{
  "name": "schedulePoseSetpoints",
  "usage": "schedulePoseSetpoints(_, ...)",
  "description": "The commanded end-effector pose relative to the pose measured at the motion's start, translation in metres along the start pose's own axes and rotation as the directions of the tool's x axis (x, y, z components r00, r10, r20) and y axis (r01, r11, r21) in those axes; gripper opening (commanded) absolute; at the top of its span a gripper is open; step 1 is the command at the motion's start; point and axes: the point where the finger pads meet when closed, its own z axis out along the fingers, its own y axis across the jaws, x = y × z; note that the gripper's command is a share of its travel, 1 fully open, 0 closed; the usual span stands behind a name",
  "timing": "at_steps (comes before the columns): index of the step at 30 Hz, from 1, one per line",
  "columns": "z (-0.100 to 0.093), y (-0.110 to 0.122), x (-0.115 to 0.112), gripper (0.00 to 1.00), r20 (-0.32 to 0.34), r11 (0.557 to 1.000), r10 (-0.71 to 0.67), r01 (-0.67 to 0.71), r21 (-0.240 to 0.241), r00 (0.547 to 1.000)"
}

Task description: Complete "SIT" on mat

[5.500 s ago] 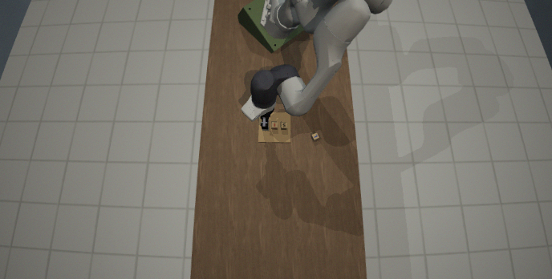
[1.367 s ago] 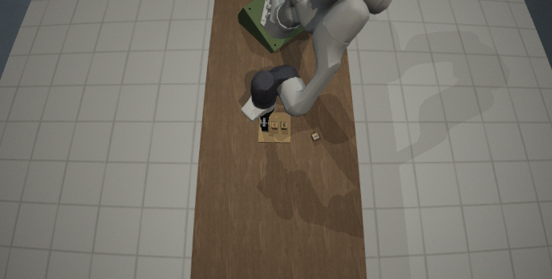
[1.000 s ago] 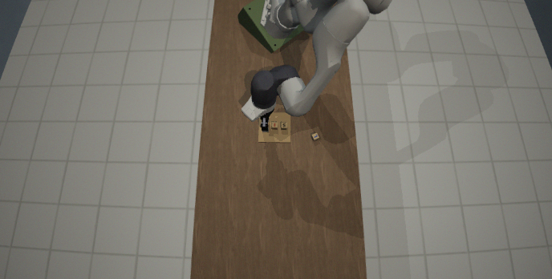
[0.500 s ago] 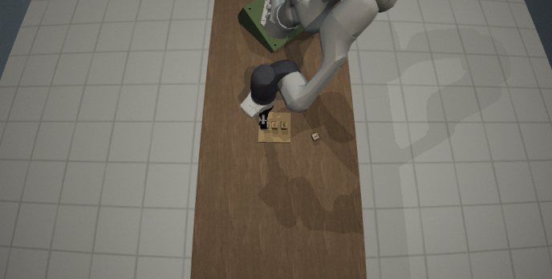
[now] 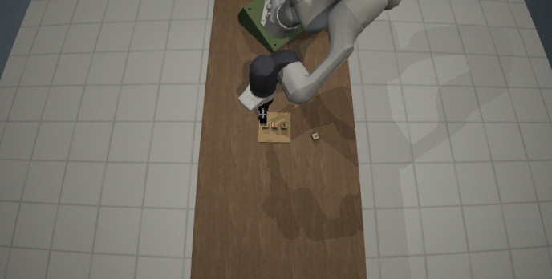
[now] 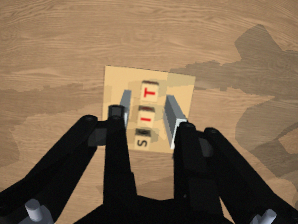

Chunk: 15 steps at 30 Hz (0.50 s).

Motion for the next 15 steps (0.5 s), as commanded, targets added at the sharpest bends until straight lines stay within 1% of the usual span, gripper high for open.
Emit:
schedulePoseSetpoints(1, -0.0002, 0.0037, -0.0064, 0.25, 0.019, 1.0, 0.009, -0.009, -0.014, 1.0)
schedulePoseSetpoints(2, -0.0002, 0.0037, -0.0064, 0.25, 0.019, 1.0, 0.009, -0.009, -0.014, 1.0)
schedulePoseSetpoints(3, -0.0002, 0.0037, -0.0064, 1.0, 0.019, 1.0, 0.009, -0.009, -0.014, 1.0)
schedulePoseSetpoints(15, -0.0002, 0.0037, -0.0064, 1.0, 0.019, 1.0, 0.009, -0.009, -0.014, 1.0)
